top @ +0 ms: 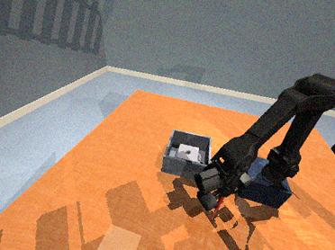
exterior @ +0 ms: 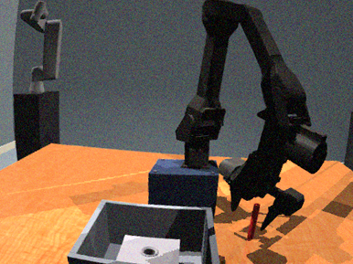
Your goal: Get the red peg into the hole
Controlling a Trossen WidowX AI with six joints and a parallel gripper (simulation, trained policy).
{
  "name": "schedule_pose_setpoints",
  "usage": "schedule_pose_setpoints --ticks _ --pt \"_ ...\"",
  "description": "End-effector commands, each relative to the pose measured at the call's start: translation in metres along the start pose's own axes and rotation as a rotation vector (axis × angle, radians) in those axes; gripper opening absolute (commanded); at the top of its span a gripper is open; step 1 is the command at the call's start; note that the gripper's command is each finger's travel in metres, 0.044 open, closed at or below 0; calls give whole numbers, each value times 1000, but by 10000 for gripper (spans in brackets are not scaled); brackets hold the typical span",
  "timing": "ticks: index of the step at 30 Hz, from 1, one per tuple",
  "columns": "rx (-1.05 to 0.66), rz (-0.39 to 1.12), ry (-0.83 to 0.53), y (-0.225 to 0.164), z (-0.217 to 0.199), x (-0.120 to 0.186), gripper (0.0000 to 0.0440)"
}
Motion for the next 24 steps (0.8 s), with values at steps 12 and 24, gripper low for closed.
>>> schedule_pose_setpoints --ticks 12,24 --pt "17 2 -83 -1 -5 -39 44" --pt "37 -48 -82 1 5 -19 0"
Point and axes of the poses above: the point midway between the two fingers, 35 mm back from their tips, its own x axis back along the fingers, its own z axis across the jaws, y = z × x, the point moved 6 cm from there along x, back along the fingers, and after that the axes turned 8 degrees about -x, right-handed, at the moved point
